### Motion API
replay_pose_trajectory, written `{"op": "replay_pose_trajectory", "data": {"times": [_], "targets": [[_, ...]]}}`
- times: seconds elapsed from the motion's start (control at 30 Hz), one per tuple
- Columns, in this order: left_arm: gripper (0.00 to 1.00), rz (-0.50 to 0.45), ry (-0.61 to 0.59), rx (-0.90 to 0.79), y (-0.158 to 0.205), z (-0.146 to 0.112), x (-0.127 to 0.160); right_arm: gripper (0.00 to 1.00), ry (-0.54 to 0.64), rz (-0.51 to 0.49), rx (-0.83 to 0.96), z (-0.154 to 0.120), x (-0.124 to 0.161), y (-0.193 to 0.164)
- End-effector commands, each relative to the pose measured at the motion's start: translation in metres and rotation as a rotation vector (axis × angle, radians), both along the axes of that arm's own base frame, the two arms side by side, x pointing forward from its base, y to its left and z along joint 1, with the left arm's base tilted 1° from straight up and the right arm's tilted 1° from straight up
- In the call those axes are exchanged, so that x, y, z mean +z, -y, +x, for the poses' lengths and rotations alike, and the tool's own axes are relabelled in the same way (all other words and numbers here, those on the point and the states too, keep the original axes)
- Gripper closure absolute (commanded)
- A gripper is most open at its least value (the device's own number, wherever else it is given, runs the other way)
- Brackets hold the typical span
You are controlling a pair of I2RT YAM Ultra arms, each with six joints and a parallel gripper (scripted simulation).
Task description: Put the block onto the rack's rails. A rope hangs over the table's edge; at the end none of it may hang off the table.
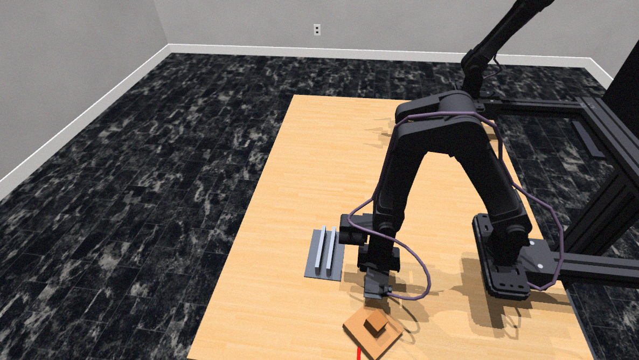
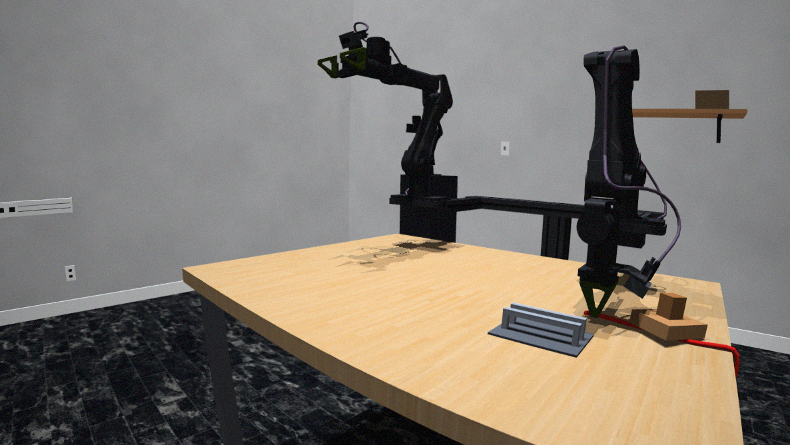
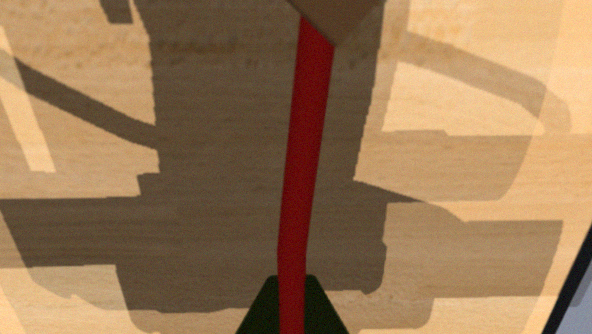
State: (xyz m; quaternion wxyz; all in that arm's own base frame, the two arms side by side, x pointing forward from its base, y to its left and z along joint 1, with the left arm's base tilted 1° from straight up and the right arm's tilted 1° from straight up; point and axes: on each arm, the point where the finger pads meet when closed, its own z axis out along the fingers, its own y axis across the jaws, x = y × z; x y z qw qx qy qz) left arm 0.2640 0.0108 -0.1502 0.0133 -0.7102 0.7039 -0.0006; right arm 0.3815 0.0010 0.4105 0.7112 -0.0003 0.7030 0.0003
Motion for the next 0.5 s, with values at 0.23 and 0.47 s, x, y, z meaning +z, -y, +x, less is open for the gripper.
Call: {"op": "replay_pose_trajectory", "data": {"times": [0.23, 0.47], "targets": [[0.91, 0.001, -0.007, 0.004, 0.014, -0.008, 0.007, 0.00, 0.102, -0.006, 0.017, -0.013, 0.041, -0.005], [0.91, 0.003, 0.048, 0.002, 0.025, 0.019, 0.014, 0.00, 0.102, -0.006, 0.017, -0.013, 0.041, -0.005]]}}
